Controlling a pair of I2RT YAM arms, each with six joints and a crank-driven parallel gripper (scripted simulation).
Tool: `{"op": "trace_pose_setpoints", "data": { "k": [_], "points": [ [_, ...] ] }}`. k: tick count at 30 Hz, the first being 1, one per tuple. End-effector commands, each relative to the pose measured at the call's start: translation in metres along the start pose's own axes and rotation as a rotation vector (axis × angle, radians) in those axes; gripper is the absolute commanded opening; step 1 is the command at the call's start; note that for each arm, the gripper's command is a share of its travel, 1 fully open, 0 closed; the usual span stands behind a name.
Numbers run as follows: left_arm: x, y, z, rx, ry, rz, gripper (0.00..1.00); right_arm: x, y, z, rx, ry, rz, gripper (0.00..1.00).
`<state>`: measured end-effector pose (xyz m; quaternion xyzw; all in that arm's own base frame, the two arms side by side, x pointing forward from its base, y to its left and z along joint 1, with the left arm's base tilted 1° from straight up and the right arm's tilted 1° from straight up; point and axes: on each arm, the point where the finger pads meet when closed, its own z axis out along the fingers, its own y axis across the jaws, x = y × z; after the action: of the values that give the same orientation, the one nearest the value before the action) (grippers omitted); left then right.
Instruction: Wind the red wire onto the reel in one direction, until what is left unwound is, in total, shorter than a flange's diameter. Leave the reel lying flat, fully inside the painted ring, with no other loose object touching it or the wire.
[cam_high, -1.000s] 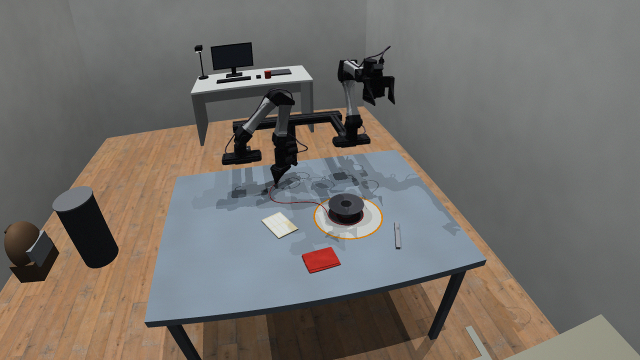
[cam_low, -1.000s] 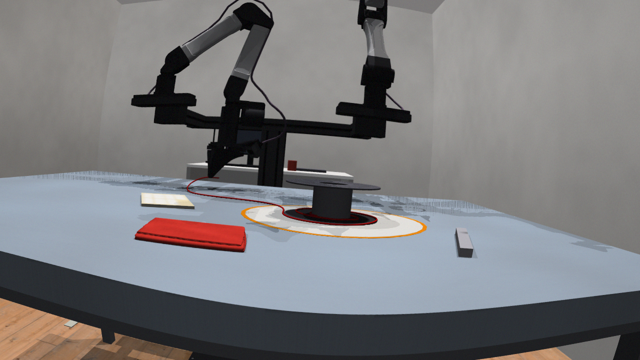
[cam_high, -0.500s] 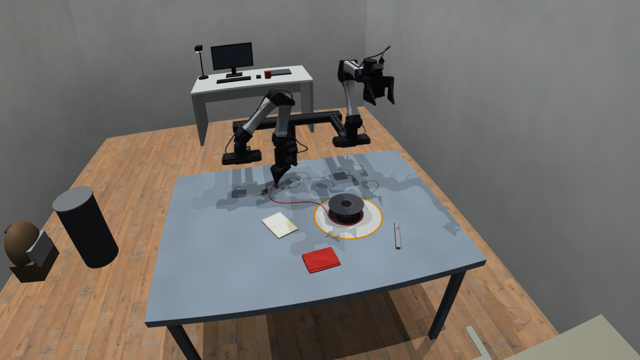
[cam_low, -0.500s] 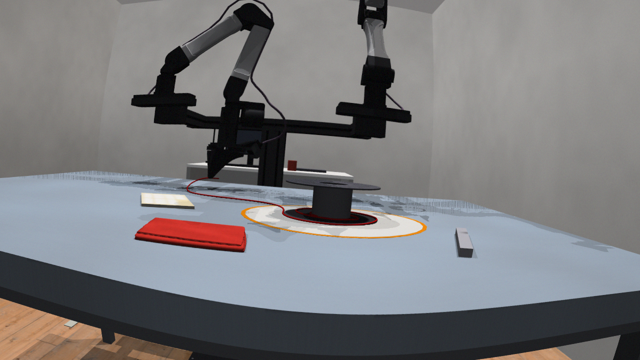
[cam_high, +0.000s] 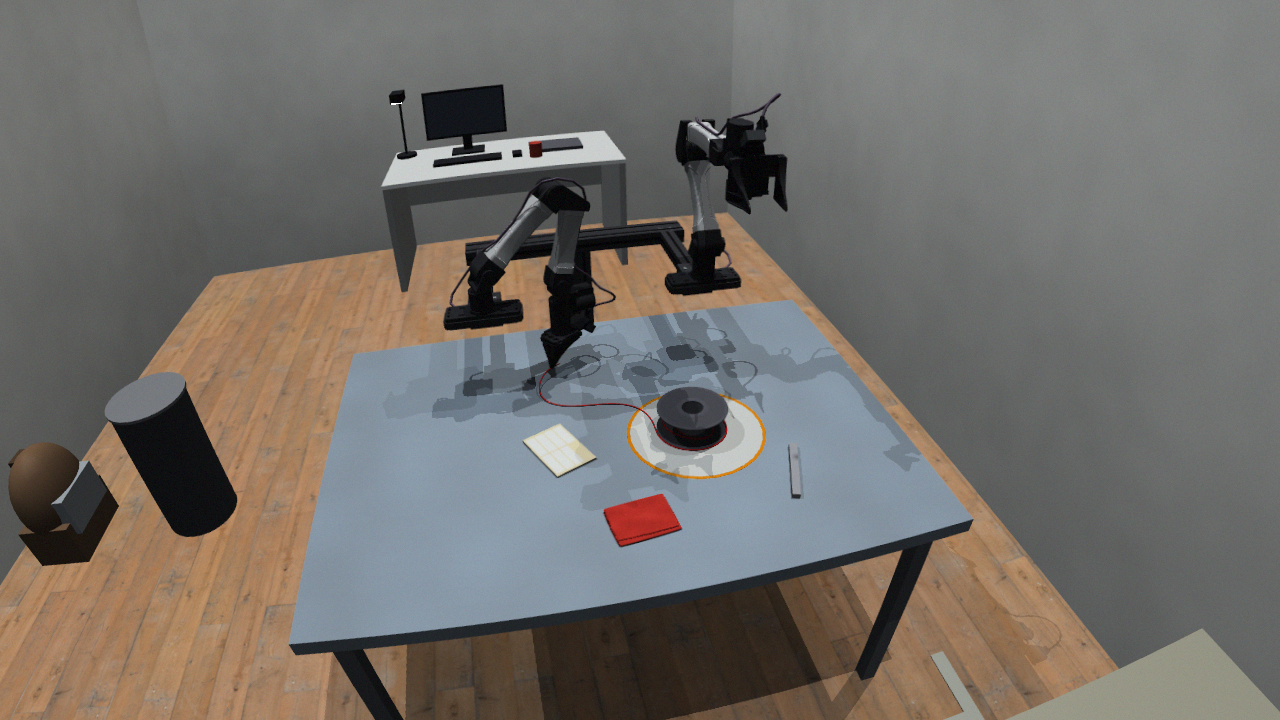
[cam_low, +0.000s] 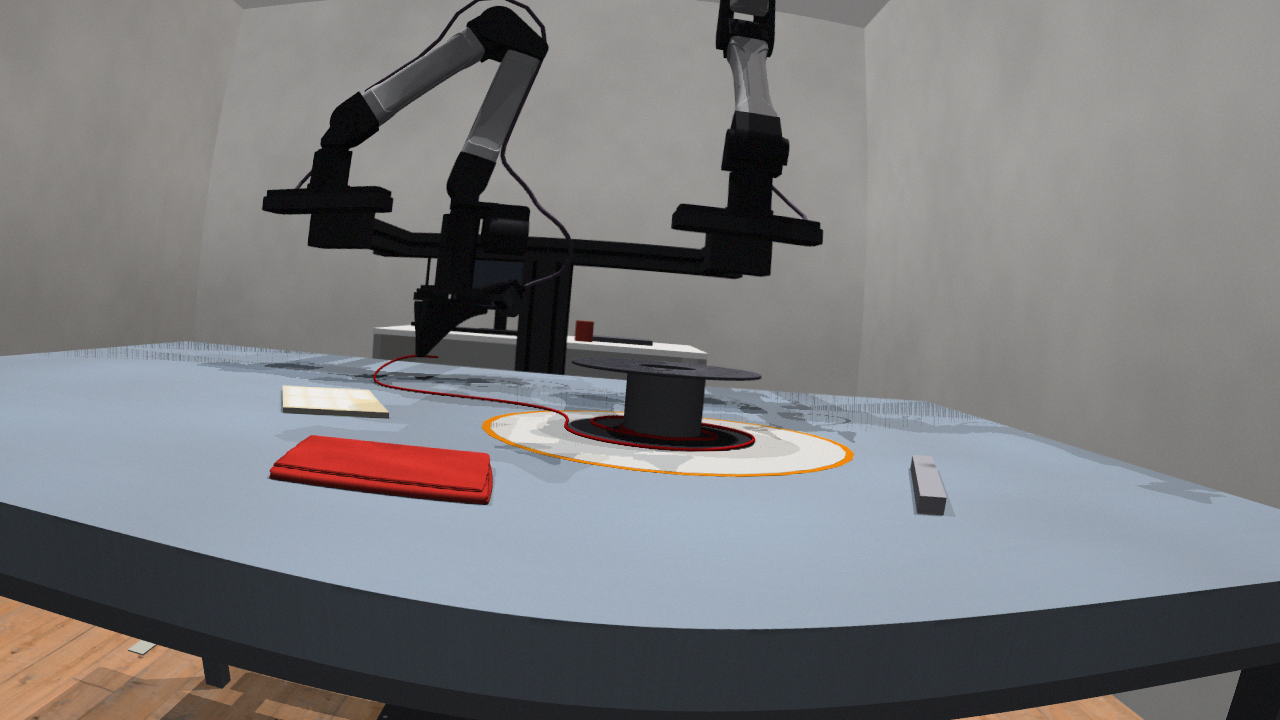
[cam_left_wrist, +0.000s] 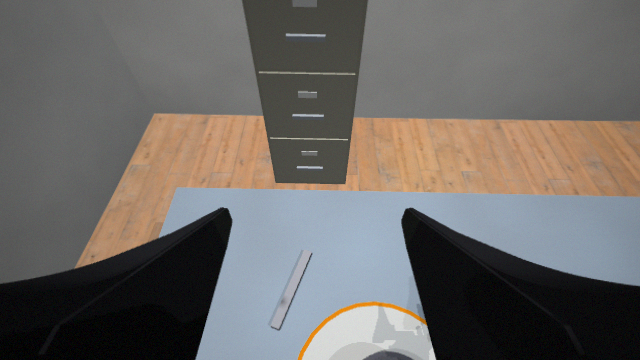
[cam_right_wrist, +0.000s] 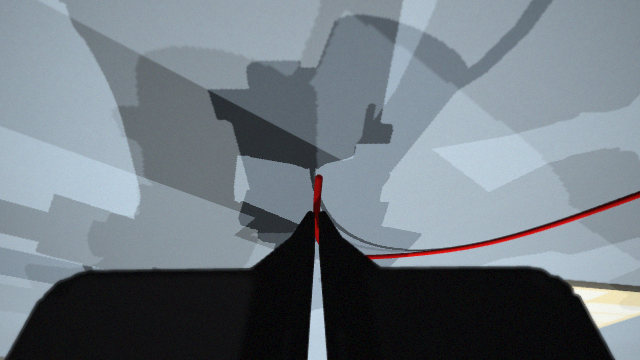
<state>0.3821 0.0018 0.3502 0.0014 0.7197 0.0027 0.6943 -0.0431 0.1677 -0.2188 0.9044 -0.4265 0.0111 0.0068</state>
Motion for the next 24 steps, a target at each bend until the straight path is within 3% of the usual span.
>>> {"op": "trace_pose_setpoints", "data": {
  "k": [1, 11, 14, 24],
  "points": [
    [0.006, -0.005, -0.002, 0.002, 0.003, -0.005, 0.93, -0.005, 0.000, 0.002, 0.005, -0.013, -0.001, 0.00],
    [0.073, -0.021, -0.012, 0.003, 0.179, -0.003, 0.93, -0.005, 0.000, 0.002, 0.005, -0.013, -0.001, 0.00],
    [0.081, -0.023, -0.013, 0.004, 0.205, -0.002, 0.93, -0.005, 0.000, 0.002, 0.005, -0.013, -0.001, 0.00],
    [0.191, -0.054, -0.023, 0.006, 0.533, 0.003, 0.93, -0.005, 0.000, 0.002, 0.005, -0.013, -0.001, 0.00]
  ]
}}
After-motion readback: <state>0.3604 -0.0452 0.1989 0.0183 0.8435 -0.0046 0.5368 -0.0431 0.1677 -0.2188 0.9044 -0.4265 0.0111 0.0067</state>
